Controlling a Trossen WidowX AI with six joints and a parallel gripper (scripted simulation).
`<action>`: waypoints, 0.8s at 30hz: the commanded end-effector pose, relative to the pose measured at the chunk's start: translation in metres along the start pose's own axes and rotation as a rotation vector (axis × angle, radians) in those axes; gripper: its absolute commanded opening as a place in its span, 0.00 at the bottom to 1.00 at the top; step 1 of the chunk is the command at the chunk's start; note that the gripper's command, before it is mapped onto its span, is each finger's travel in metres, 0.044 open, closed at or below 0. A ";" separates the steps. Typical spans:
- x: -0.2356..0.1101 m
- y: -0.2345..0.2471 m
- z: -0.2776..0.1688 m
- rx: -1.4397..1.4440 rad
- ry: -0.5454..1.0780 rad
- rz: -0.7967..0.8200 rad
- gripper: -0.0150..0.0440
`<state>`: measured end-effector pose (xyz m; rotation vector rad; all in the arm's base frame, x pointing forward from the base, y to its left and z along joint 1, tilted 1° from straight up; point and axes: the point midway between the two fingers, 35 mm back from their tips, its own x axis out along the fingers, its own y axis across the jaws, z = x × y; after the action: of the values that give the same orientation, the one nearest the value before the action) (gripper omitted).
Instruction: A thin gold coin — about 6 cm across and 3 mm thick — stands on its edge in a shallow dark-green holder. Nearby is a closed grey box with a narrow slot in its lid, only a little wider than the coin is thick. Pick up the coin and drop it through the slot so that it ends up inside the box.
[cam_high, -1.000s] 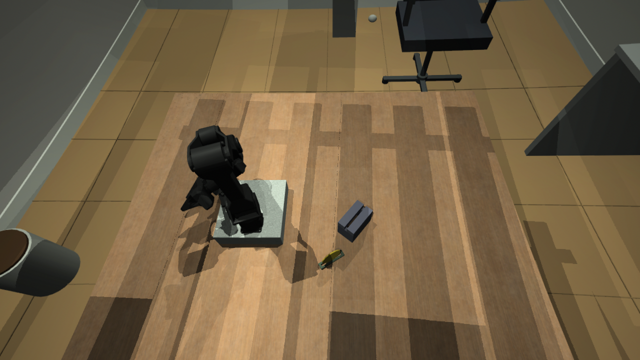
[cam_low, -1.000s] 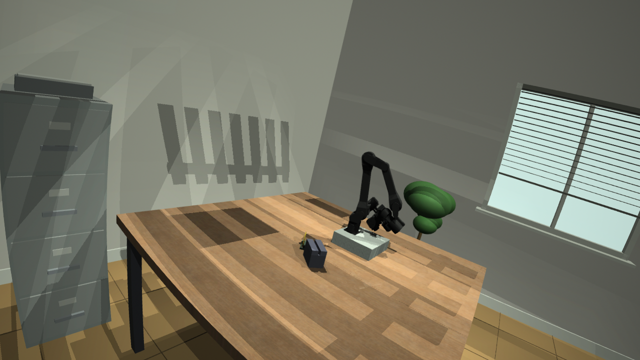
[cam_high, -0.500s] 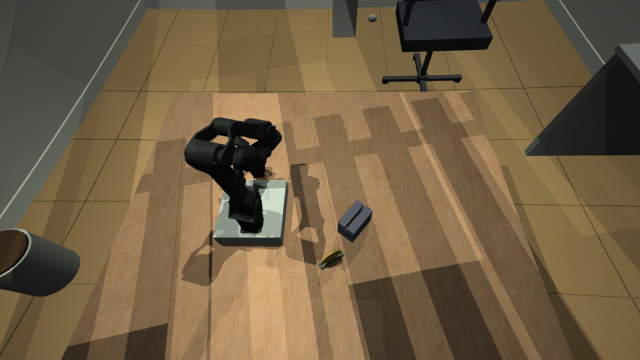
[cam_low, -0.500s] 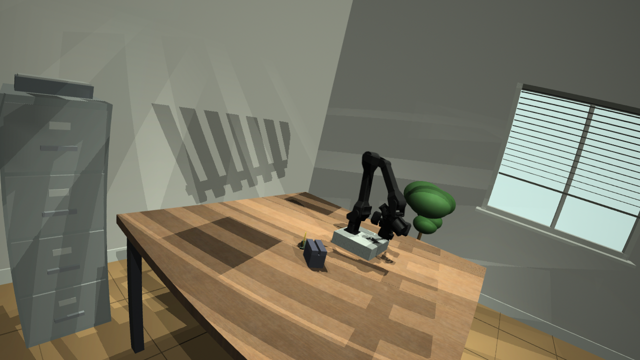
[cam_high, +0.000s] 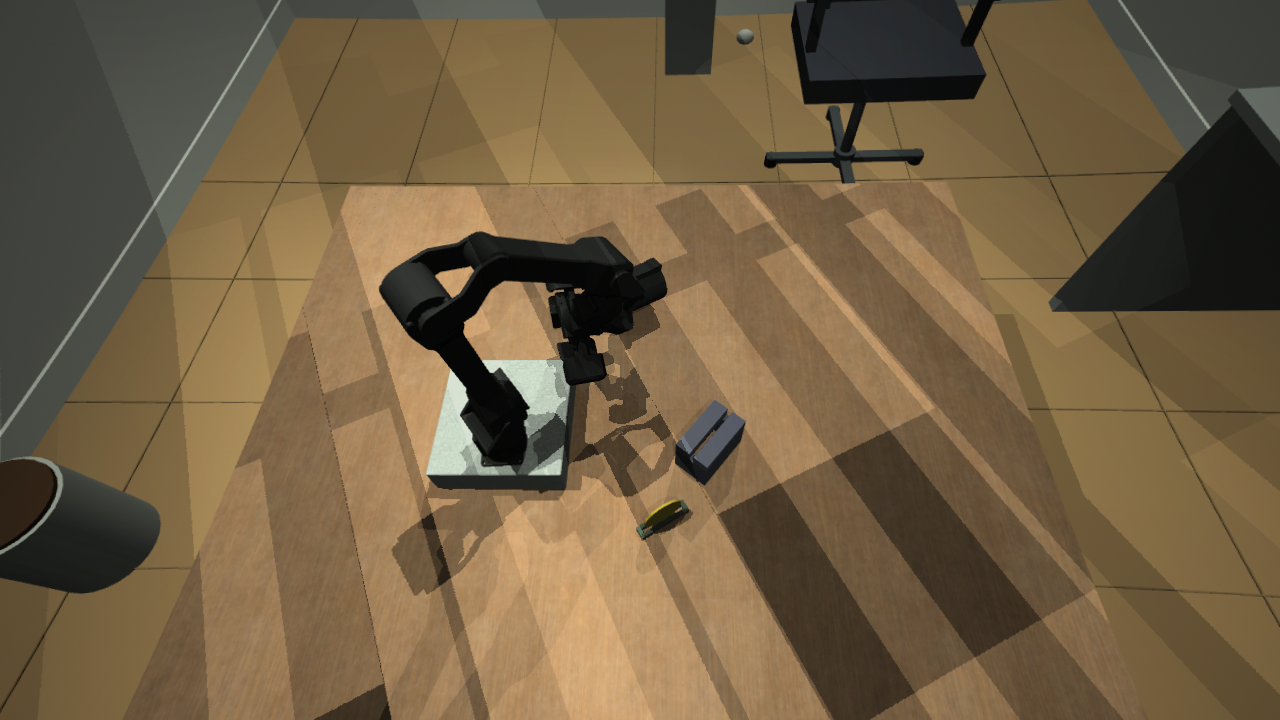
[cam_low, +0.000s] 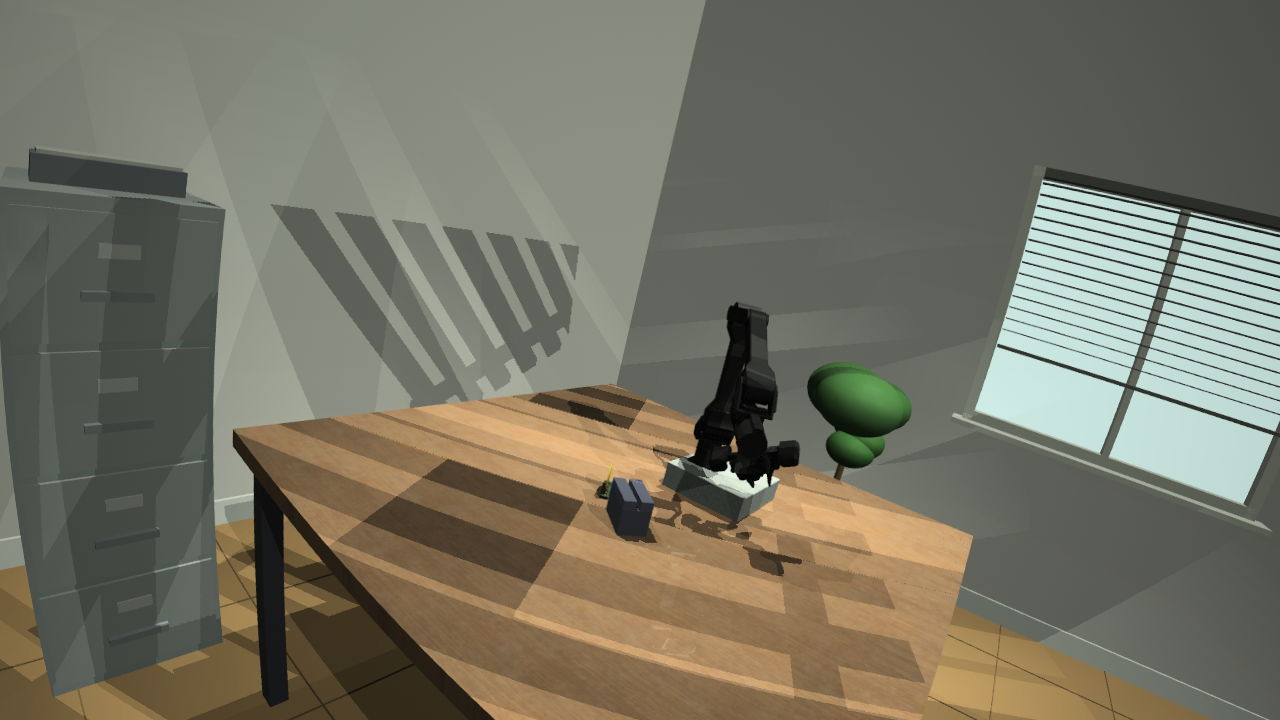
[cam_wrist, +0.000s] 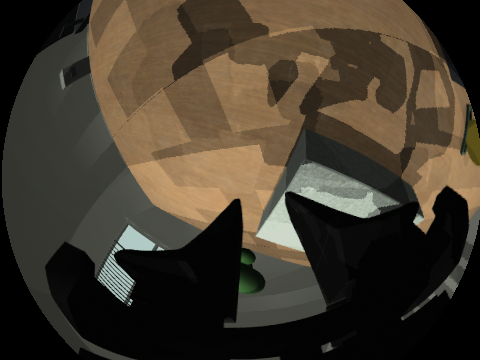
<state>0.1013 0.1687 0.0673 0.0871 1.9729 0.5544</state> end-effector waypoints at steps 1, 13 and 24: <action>-0.033 -0.032 0.032 -0.076 -0.125 -0.042 0.53; -0.140 -0.177 0.059 -0.206 -0.363 -0.312 0.53; -0.184 -0.261 0.017 -0.215 -0.326 -0.485 0.53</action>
<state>0.2493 -0.1049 0.1046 -0.3737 1.5242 0.3946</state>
